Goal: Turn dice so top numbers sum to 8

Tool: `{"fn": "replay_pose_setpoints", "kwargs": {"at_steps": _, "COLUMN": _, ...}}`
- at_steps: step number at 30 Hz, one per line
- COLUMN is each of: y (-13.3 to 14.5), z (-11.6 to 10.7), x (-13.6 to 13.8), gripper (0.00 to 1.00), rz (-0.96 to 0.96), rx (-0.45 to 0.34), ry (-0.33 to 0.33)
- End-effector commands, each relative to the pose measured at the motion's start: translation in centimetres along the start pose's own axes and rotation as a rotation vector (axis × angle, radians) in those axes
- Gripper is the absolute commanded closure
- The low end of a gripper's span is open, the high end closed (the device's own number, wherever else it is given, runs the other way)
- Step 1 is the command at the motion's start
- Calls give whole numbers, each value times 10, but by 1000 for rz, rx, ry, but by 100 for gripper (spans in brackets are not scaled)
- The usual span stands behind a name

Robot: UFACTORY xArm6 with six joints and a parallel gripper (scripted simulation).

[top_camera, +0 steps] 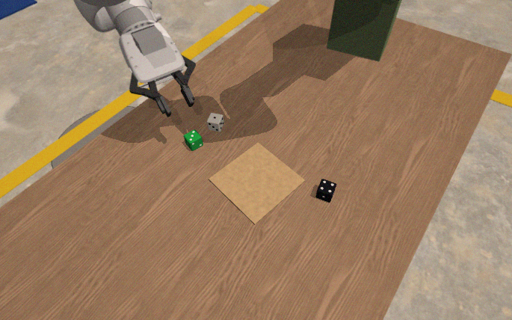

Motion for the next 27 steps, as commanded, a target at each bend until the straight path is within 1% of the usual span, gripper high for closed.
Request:
{"fn": "replay_pose_setpoints", "kwargs": {"at_steps": 1, "y": -8, "z": 5, "x": 9, "gripper": 53, "rz": -13, "rx": -53, "ry": 18}}
{"fn": "replay_pose_setpoints", "kwargs": {"at_steps": 4, "y": -26, "z": 20, "x": 24, "gripper": 53, "rz": -29, "rx": -199, "ry": 62}}
{"fn": "replay_pose_setpoints", "kwargs": {"at_steps": 7, "y": -34, "z": 26, "x": 27, "gripper": 53, "rz": -34, "rx": -261, "ry": 79}}
{"fn": "replay_pose_setpoints", "kwargs": {"at_steps": 9, "y": -42, "z": 31, "x": 30, "gripper": 53, "rz": -37, "rx": -327, "ry": 96}}
{"fn": "replay_pose_setpoints", "kwargs": {"at_steps": 10, "y": -42, "z": 31, "x": 30, "gripper": 53, "rz": -37, "rx": -328, "ry": 96}}
{"fn": "replay_pose_setpoints", "kwargs": {"at_steps": 11, "y": -48, "z": 35, "x": 31, "gripper": 53, "rz": -39, "rx": -383, "ry": 109}}
{"fn": "replay_pose_setpoints", "kwargs": {"at_steps": 12, "y": -50, "z": 36, "x": 31, "gripper": 53, "rz": -39, "rx": -397, "ry": 112}}
{"fn": "replay_pose_setpoints", "kwargs": {"at_steps": 14, "y": -57, "z": 39, "x": 30, "gripper": 53, "rz": -39, "rx": -464, "ry": 127}}
{"fn": "replay_pose_setpoints", "kwargs": {"at_steps": 15, "y": -57, "z": 39, "x": 29, "gripper": 53, "rz": -39, "rx": -468, "ry": 128}}
{"fn": "replay_pose_setpoints", "kwargs": {"at_steps": 16, "y": -63, "z": 42, "x": 27, "gripper": 53, "rz": -38, "rx": -520, "ry": 138}}
{"fn": "replay_pose_setpoints", "kwargs": {"at_steps": 18, "y": -63, "z": 42, "x": 27, "gripper": 53, "rz": -38, "rx": -520, "ry": 138}}
{"fn": "replay_pose_setpoints", "kwargs": {"at_steps": 19, "y": -64, "z": 42, "x": 26, "gripper": 53, "rz": -38, "rx": -538, "ry": 142}}
{"fn": "replay_pose_setpoints", "kwargs": {"at_steps": 20, "y": -71, "z": 44, "x": 21, "gripper": 53, "rz": -35, "rx": -605, "ry": 154}}
{"fn": "replay_pose_setpoints", "kwargs": {"at_steps": 21, "y": -74, "z": 45, "x": 18, "gripper": 53, "rz": -32, "rx": -638, "ry": 159}}
{"fn": "replay_pose_setpoints", "kwargs": {"at_steps": 22, "y": -76, "z": 45, "x": 16, "gripper": 53, "rz": -31, "rx": -662, "ry": 163}}
{"fn": "replay_pose_setpoints", "kwargs": {"at_steps": 23, "y": -76, "z": 45, "x": 15, "gripper": 53, "rz": -30, "rx": -668, "ry": 164}}
{"fn": "replay_pose_setpoints", "kwargs": {"at_steps": 24, "y": -80, "z": 45, "x": 9, "gripper": 53, "rz": -26, "rx": -718, "ry": 171}}
{"fn": "replay_pose_setpoints", "kwargs": {"at_steps": 25, "y": -81, "z": 45, "x": 8, "gripper": 53, "rz": -25, "rx": -725, "ry": 172}}
{"fn": "replay_pose_setpoints", "kwargs": {"at_steps": 26, "y": -84, "z": 45, "x": 1, "gripper": 53, "rz": -20, "rx": -773, "ry": 178}}
{"fn": "replay_pose_setpoints", "kwargs": {"at_steps": 27, "y": -84, "z": 45, "x": 0, "gripper": 53, "rz": -20, "rx": -775, "ry": 179}}
Point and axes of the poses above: the point where the finger pads meet when closed, its own z axis out along the fingers, its own x axis across the jaws, y = z × x, the point moved 6 cm from there along -z, back along the fingers, and after that the axes turned 12 degrees about z, right-handed, at the moved point
